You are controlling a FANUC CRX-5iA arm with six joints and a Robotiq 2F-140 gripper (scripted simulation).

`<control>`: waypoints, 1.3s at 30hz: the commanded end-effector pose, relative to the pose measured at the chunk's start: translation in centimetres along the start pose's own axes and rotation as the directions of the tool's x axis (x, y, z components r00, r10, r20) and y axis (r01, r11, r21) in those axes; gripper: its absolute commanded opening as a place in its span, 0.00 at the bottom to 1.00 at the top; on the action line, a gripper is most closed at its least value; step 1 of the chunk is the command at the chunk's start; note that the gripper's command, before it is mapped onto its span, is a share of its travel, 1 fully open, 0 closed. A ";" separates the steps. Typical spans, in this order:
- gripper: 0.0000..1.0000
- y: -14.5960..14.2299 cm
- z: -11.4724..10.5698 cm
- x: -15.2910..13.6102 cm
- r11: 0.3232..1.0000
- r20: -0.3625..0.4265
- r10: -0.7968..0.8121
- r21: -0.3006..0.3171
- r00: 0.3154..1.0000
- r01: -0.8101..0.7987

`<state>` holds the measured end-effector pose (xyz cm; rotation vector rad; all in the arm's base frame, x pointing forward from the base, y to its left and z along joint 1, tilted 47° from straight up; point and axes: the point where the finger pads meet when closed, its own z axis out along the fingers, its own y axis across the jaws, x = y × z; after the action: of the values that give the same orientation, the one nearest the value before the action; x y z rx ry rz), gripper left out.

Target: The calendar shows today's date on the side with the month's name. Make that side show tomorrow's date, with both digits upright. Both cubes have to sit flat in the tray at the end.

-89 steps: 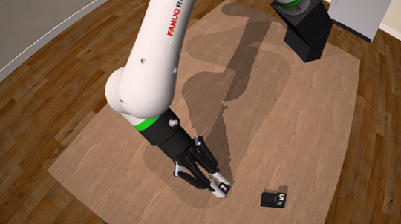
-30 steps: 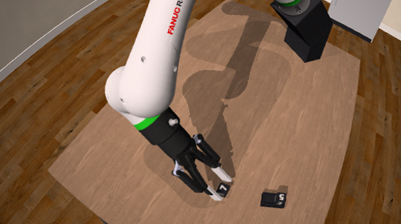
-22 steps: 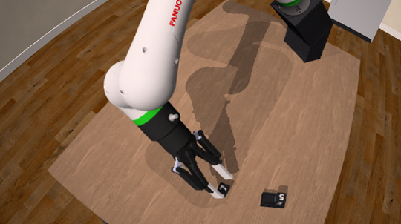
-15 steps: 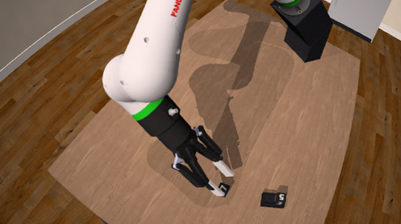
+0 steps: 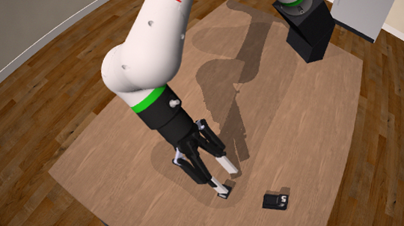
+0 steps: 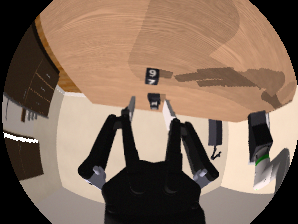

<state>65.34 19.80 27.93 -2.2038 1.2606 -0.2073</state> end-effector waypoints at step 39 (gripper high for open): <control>0.46 0.0 0.3 -1.4 1.000 -0.500 0.000 0.000 0.866 0.000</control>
<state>64.88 20.73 27.91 -2.2388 1.5046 -0.7730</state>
